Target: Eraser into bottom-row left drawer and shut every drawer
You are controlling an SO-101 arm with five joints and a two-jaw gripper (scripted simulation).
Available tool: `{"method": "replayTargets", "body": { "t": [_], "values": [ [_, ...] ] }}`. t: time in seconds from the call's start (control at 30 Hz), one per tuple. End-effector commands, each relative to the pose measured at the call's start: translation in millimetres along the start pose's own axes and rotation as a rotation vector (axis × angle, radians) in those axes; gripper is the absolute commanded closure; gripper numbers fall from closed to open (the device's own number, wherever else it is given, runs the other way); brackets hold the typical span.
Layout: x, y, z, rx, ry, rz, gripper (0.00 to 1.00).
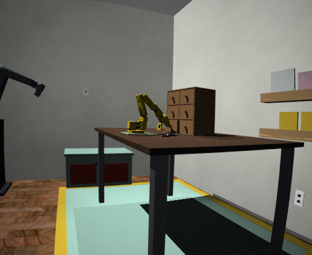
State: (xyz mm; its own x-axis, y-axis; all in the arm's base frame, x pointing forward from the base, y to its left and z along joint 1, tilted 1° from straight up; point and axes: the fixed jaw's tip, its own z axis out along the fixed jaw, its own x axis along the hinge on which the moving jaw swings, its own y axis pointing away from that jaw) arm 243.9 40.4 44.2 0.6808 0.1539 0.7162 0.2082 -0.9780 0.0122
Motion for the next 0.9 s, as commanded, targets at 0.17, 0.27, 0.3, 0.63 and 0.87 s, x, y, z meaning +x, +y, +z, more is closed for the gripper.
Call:
{"method": "replayTargets", "body": {
  "t": [0.17,0.27,0.3,0.63,0.87],
  "values": [
    [1.9,0.5,-4.4,-0.002,0.018,0.013,1.00],
    [1.9,0.5,-4.4,-0.002,0.018,0.013,1.00],
    [1.9,0.5,-4.4,-0.002,0.018,0.013,1.00],
    [0.0,0.2,-6.5,-0.002,0.018,0.012,1.00],
    [-2.9,-0.1,-9.4,-0.001,0.018,0.011,1.00]
  ]
}}
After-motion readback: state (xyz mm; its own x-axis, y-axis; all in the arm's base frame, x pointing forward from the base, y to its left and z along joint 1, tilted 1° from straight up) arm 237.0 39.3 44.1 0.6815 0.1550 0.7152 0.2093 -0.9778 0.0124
